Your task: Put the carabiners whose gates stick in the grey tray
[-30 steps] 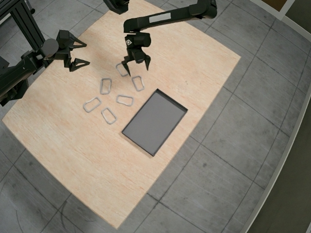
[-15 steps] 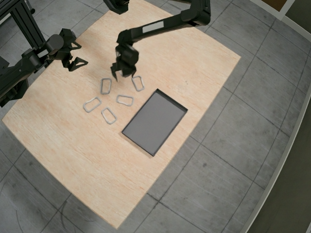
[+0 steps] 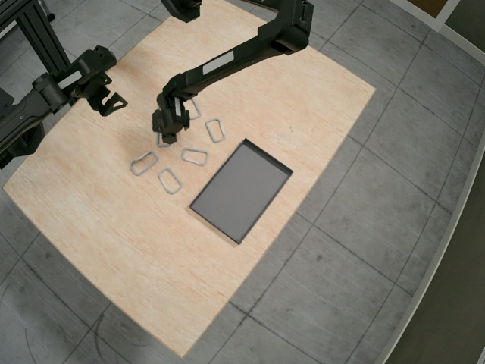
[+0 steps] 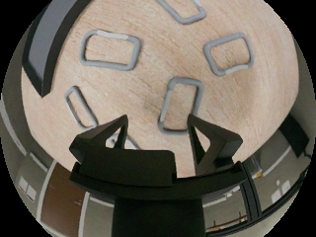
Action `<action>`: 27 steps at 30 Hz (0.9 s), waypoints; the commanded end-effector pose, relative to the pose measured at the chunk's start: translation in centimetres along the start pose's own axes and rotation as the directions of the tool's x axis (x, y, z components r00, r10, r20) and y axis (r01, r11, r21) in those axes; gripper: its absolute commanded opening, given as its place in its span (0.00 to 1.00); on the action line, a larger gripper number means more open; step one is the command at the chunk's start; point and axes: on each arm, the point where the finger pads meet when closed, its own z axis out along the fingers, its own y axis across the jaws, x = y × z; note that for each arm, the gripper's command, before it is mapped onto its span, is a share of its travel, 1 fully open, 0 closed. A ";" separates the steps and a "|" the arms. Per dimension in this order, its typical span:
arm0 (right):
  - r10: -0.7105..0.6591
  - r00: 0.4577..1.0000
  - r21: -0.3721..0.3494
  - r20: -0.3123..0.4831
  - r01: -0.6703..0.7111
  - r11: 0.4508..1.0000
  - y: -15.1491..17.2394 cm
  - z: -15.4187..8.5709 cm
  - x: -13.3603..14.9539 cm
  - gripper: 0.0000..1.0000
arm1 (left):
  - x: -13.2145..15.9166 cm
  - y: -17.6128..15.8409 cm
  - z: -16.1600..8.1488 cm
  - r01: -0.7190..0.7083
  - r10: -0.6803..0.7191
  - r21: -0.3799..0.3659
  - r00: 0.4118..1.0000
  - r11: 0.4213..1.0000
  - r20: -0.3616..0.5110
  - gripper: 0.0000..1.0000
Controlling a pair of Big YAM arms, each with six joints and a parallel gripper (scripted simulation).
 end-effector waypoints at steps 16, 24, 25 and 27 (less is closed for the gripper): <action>0.011 1.000 -0.001 0.022 -0.011 1.000 -0.8 -0.7 -2.2 1.00 | 0.1 -2.9 0.6 -0.047 0.047 0.008 0.999 0.999 -0.019 0.83; 0.004 1.000 -0.004 0.001 -0.004 1.000 -0.4 -0.3 -1.0 1.00 | 0.3 -2.9 2.1 -0.061 0.061 0.010 0.998 0.998 -0.022 0.83; 0.004 1.000 -0.004 0.001 -0.004 1.000 -0.4 -0.3 -1.0 1.00 | 0.2 -3.1 2.1 -0.067 0.067 0.010 0.998 0.998 -0.016 0.83; 0.004 1.000 -0.004 0.001 -0.004 1.000 -0.4 -0.3 -1.0 1.00 | 0.2 -3.1 2.4 -0.066 0.067 0.010 0.998 0.998 -0.017 0.83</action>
